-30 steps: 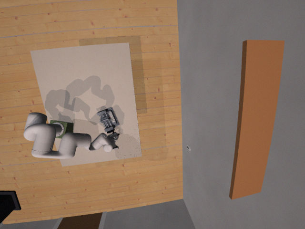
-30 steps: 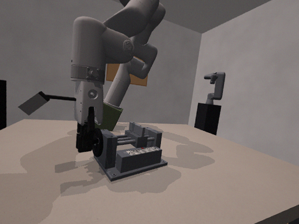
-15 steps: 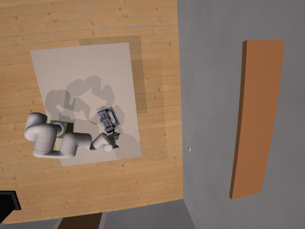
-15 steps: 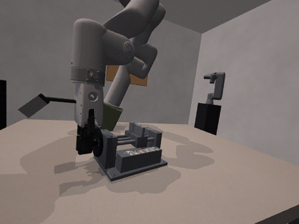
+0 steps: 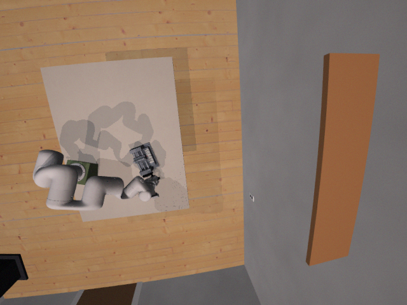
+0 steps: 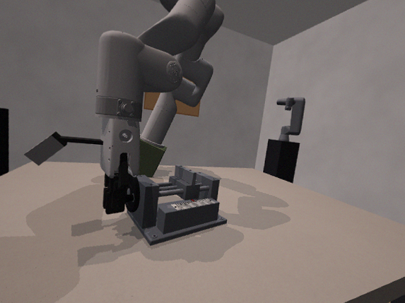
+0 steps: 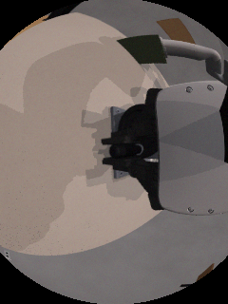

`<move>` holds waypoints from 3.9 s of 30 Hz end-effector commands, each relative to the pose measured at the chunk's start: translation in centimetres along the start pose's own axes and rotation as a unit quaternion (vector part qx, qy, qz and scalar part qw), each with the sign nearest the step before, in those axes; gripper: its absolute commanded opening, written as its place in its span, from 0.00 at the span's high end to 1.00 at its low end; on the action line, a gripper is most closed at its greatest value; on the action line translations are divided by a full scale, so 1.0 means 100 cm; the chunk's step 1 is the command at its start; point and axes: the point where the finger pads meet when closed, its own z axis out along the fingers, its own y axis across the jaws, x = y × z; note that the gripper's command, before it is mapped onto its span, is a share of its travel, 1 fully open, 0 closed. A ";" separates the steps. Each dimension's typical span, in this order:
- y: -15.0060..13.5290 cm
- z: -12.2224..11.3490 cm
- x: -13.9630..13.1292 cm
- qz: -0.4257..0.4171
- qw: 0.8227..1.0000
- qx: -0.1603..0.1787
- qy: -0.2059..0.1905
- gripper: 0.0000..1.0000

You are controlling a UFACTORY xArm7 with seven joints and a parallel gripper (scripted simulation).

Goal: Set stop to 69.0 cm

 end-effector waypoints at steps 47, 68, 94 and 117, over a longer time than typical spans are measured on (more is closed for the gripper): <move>0.040 0.023 0.001 0.001 1.000 0.001 0.001 0.94; 0.055 -0.003 0.001 0.001 1.000 0.001 0.001 0.94; 0.021 -0.028 0.001 0.001 1.000 0.001 0.001 0.94; 0.000 -0.001 0.001 0.001 1.000 0.001 0.001 0.94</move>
